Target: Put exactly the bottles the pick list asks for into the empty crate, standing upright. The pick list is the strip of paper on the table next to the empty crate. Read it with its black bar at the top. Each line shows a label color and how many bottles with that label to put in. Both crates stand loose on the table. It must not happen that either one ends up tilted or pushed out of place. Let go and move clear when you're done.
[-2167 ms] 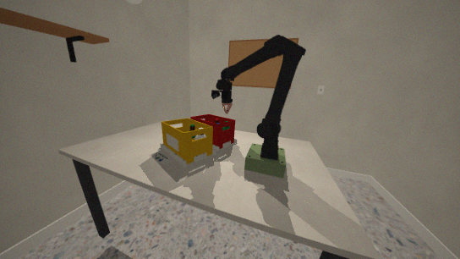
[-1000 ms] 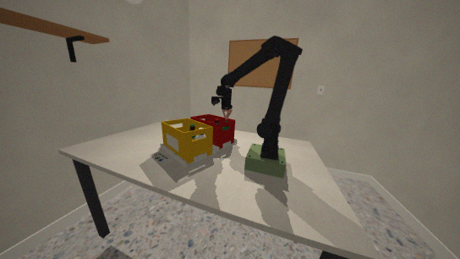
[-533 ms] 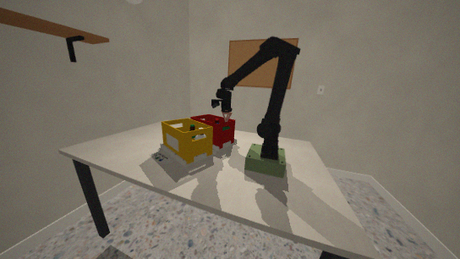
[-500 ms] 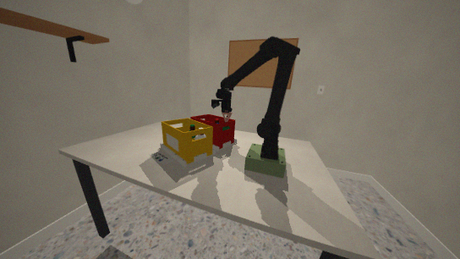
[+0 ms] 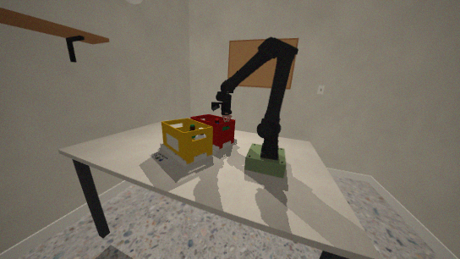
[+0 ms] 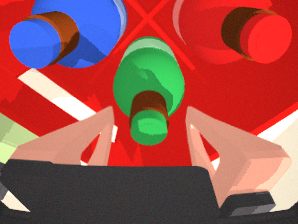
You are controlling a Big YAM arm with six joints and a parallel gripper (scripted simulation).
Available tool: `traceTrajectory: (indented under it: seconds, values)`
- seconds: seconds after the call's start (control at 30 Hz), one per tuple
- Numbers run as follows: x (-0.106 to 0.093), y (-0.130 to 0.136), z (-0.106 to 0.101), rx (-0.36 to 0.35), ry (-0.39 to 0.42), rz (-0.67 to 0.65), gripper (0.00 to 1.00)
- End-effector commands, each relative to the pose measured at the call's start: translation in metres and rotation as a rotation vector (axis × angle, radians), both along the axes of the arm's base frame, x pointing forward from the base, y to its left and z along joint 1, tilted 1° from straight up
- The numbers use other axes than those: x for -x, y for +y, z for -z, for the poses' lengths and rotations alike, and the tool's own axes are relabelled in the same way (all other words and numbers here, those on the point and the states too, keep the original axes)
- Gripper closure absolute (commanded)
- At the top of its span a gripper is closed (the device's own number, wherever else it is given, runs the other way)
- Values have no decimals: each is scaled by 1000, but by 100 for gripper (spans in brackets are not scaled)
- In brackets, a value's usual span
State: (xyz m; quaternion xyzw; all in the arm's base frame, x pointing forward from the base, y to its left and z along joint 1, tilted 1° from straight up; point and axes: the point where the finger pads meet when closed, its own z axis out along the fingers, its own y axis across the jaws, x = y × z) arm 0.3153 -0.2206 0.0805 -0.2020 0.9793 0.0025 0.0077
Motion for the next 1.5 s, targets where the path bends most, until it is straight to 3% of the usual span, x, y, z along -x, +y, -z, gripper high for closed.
traceTrajectory:
  seconds: [0.0,0.07,0.4,0.43,1.47]
  values:
    - [0,3,9,-5,4,-4,39]
    - [-2,2,-2,15,-24,-4,39]
    - [-1,3,5,7,-11,-3,39]
    - [-1,3,4,7,-12,-3,100]
    - [1,7,5,2,-5,-1,100]
